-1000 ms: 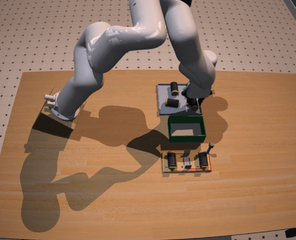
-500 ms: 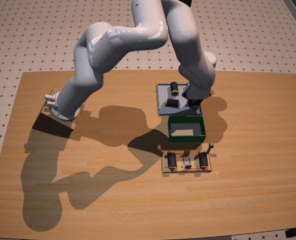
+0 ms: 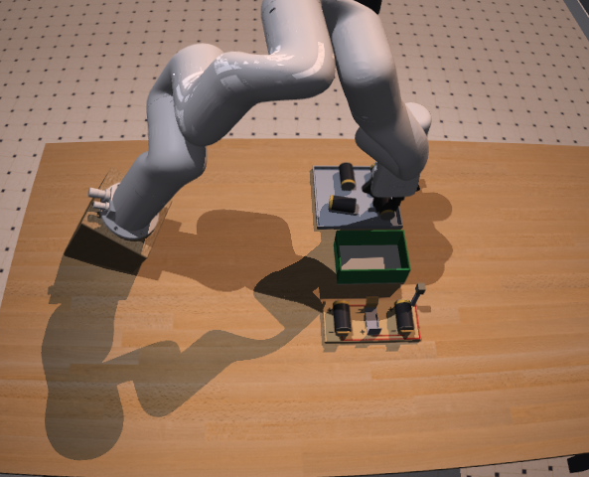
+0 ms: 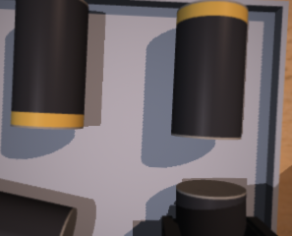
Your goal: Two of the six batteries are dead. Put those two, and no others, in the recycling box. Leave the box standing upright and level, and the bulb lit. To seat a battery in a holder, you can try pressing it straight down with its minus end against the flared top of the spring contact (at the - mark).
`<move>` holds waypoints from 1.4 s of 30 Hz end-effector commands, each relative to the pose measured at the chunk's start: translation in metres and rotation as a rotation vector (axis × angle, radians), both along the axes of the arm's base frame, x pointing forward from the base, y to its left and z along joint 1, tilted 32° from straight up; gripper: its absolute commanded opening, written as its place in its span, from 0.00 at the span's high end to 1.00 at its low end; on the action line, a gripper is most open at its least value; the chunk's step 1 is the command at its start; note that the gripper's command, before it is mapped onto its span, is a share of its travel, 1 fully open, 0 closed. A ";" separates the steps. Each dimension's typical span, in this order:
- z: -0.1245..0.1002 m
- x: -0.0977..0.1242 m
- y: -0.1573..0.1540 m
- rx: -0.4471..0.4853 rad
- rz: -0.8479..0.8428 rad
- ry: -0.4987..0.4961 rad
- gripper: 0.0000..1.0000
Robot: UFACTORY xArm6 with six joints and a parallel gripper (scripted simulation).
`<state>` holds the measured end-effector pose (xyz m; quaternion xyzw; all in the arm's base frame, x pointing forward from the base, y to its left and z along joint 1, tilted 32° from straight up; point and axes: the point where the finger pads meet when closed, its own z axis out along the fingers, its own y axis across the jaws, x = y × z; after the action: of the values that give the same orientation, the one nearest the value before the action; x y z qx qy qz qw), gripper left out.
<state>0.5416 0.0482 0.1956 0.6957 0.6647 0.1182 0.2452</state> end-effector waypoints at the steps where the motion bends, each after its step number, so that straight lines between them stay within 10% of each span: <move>1: 0.002 0.001 0.000 0.001 0.001 -0.003 0.72; 36: 0.040 -0.022 0.009 0.001 0.001 -0.003 0.72; 42: 0.096 -0.054 0.021 0.001 0.001 -0.003 0.72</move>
<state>0.5098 0.0593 0.2462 0.6962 0.6653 0.1154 0.2436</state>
